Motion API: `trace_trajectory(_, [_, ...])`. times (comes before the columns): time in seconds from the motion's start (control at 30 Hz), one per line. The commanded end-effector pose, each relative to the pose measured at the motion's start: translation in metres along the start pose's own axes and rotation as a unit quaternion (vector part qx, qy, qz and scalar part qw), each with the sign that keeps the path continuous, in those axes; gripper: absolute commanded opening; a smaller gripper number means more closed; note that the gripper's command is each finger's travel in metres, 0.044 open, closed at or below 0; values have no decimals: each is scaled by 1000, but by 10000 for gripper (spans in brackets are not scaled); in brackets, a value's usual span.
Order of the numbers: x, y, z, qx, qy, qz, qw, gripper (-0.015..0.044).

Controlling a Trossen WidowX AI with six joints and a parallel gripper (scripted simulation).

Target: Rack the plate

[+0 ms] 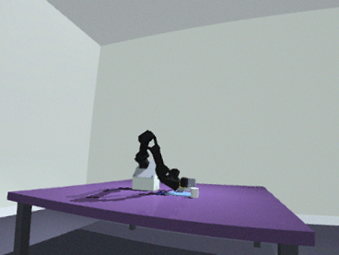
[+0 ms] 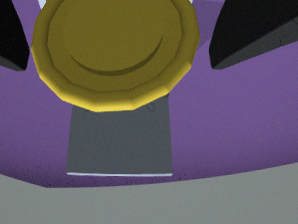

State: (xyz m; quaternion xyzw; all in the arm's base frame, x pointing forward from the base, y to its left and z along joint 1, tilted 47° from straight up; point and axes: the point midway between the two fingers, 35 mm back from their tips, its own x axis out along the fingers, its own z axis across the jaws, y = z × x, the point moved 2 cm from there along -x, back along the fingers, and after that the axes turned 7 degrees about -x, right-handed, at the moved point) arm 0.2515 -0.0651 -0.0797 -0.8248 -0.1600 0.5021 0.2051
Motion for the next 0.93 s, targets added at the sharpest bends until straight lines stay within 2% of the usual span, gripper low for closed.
trace_trajectory(0.0, [0, 0, 0, 0, 0, 0, 1000, 400])
trace_trajectory(0.1, [-3, -15, -7, 0, -3, 1, 1000, 400])
trace_trajectory(0.43, [-21, -113, -32, 6, -3, -5, 1000, 400])
trace_trajectory(0.63, [-21, -115, -33, 13, -5, -2, 1000, 400])
trace_trajectory(0.9, [-18, -118, -31, 107, -42, 50, 992, 400])
